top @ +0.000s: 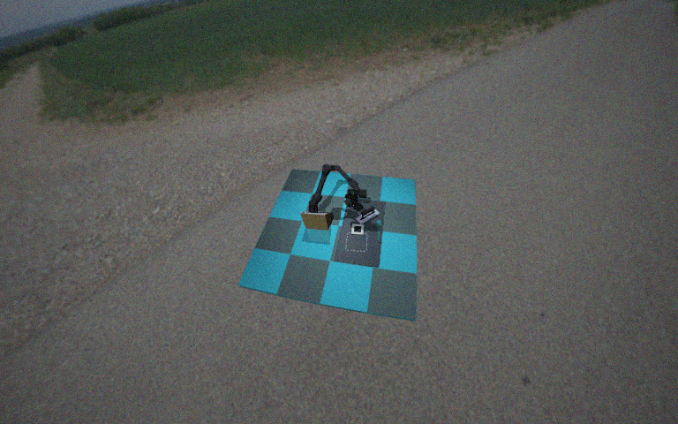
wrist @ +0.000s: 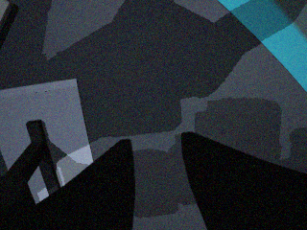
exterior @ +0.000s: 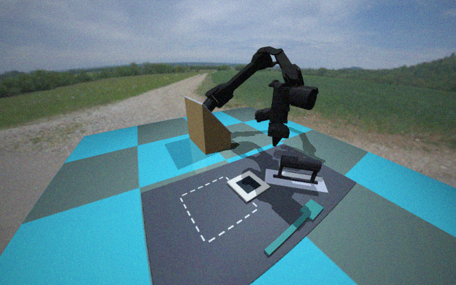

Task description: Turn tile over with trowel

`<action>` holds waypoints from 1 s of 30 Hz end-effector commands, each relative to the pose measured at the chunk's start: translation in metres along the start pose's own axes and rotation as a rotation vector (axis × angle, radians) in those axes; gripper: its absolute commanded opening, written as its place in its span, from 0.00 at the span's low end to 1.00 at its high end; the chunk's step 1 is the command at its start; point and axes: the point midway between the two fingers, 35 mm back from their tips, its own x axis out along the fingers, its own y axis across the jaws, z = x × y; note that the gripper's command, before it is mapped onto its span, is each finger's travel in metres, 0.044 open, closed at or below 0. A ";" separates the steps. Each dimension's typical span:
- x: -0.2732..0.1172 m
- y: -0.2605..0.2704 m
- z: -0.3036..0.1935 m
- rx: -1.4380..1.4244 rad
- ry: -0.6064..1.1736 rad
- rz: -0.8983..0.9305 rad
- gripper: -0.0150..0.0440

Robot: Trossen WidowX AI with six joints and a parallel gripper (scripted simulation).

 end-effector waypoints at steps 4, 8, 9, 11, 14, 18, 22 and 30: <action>0.000 0.000 0.000 0.000 0.000 0.000 0.42; 0.000 0.000 0.000 0.000 0.000 0.000 0.42; 0.000 0.000 0.000 0.000 0.000 0.000 0.42; 0.000 0.000 0.000 0.000 0.000 0.000 0.42; 0.000 0.000 0.000 0.000 0.000 0.000 0.29; 0.000 0.000 0.000 0.000 0.000 0.000 0.25; 0.000 0.000 0.000 0.000 0.000 0.000 0.25; 0.000 0.000 0.000 0.000 0.000 0.000 0.34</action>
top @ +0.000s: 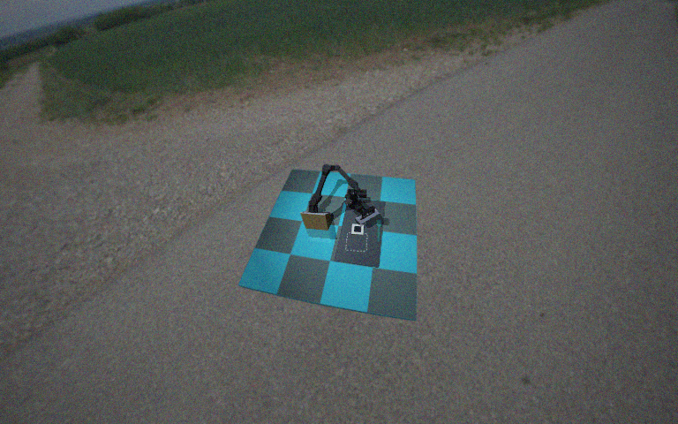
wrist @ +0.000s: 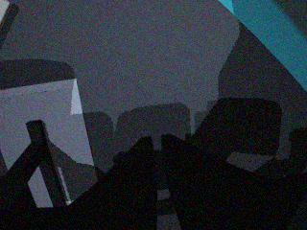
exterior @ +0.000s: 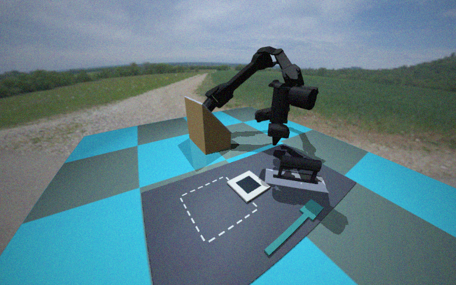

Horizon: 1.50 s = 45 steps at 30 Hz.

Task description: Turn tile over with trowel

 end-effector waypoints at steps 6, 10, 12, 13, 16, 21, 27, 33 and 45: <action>-0.004 0.008 -0.011 -0.001 0.000 0.000 0.60; -0.012 0.031 -0.039 -0.004 0.000 0.002 0.71; -0.016 0.042 -0.051 -0.005 0.000 0.002 0.71; -0.018 0.048 -0.056 -0.006 0.000 0.003 0.71; -0.024 0.065 -0.071 -0.014 -0.004 0.004 0.71; -0.029 0.084 -0.086 -0.009 -0.001 0.004 0.71; -0.024 0.084 -0.087 -0.009 -0.001 0.004 0.71; -0.014 0.084 -0.087 -0.010 -0.001 0.004 0.71; 0.005 0.084 -0.088 -0.010 0.000 0.003 0.71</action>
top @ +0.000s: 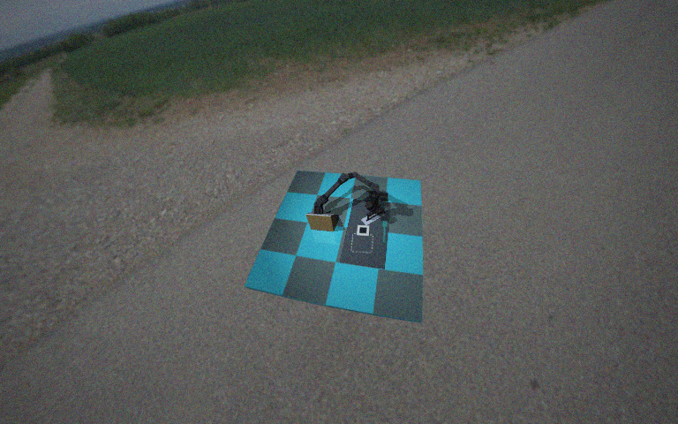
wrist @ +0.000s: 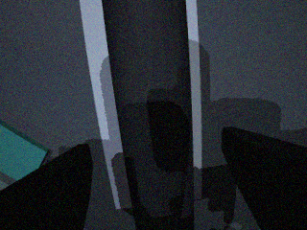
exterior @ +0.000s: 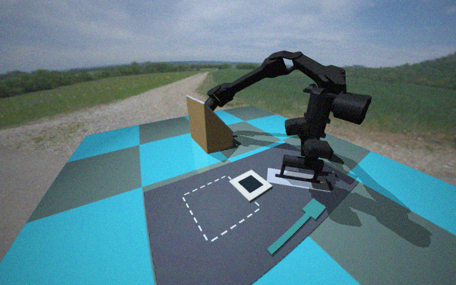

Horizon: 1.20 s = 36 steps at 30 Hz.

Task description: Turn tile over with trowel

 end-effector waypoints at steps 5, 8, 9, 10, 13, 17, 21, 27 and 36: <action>0.013 -0.001 0.000 0.002 -0.003 -0.001 0.71; 0.016 -0.001 0.000 0.002 -0.003 -0.001 0.71; 0.016 -0.001 0.000 0.002 -0.003 -0.001 0.67; 0.016 -0.001 0.000 0.002 -0.003 -0.001 0.62; 0.016 -0.001 0.000 0.002 -0.003 -0.001 0.49; 0.016 -0.001 0.000 0.002 -0.003 -0.001 0.47; 0.016 -0.001 0.000 0.002 -0.003 -0.001 0.47; 0.016 -0.001 0.000 0.002 -0.003 -0.001 0.47; 0.016 -0.001 0.000 -0.002 -0.003 -0.001 0.47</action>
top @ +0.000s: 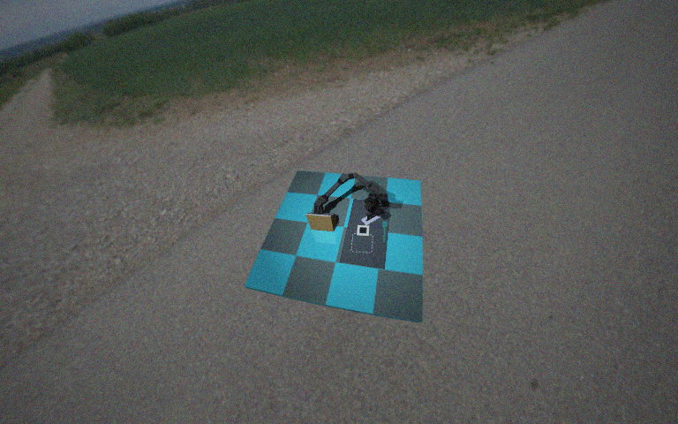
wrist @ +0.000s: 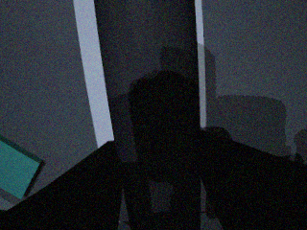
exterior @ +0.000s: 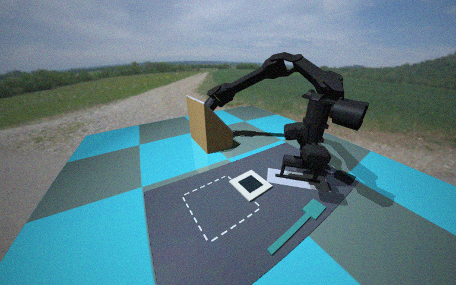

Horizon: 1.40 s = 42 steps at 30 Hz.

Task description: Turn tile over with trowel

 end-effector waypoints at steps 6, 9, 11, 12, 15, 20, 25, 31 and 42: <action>0.001 0.000 0.000 -0.155 0.000 -0.001 0.47; 0.001 0.000 0.000 -0.242 0.000 -0.001 0.47; 0.001 0.000 0.000 -0.300 0.000 -0.001 0.47; 0.001 0.000 0.000 -0.329 0.000 -0.001 0.47; 0.001 0.000 0.000 -0.394 0.000 -0.001 0.47; 0.001 0.000 0.000 -0.399 0.000 -0.001 0.47; 0.001 0.000 0.000 -0.399 0.000 -0.001 0.70; 0.001 0.000 0.000 -0.399 0.000 -0.001 0.71; 0.001 0.000 0.000 -0.399 0.000 -0.001 0.71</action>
